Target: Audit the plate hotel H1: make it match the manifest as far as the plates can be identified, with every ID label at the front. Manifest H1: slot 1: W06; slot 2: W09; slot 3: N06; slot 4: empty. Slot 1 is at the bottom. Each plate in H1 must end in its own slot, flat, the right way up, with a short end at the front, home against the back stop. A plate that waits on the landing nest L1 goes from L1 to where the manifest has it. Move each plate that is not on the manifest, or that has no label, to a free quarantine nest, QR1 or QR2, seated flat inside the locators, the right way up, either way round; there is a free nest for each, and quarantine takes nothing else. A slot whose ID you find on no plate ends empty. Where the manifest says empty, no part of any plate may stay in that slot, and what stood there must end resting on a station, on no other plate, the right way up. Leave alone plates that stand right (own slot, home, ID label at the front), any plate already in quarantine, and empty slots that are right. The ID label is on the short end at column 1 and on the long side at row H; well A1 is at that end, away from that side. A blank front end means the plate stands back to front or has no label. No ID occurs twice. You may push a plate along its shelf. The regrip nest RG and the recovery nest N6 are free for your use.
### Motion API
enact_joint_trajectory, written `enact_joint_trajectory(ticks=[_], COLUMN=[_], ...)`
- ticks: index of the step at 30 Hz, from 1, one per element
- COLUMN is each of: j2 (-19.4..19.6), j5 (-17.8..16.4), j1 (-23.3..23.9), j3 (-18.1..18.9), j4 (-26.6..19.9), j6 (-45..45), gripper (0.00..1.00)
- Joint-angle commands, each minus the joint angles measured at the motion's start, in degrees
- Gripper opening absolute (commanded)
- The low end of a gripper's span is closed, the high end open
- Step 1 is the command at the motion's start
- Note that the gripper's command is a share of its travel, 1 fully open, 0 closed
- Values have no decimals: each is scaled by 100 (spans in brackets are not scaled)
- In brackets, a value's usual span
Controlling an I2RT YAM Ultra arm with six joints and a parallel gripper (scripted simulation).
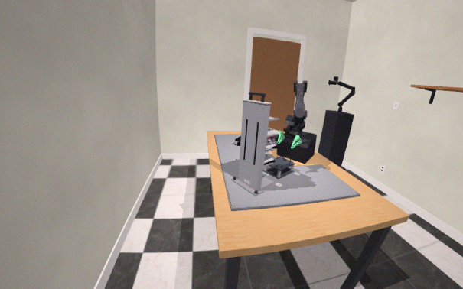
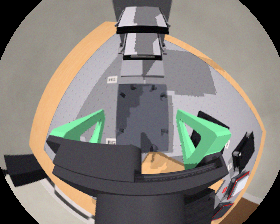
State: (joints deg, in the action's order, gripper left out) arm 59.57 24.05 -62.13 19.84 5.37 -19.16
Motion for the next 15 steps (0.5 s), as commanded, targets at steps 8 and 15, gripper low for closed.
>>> enact_joint_trajectory(ticks=[8,15], j2=[-716,-1032], j5=[179,239], j1=[-149,-218], j3=[627,1050], j4=[-1218,-1978], j6=[-106,-153], gripper=[100,100])
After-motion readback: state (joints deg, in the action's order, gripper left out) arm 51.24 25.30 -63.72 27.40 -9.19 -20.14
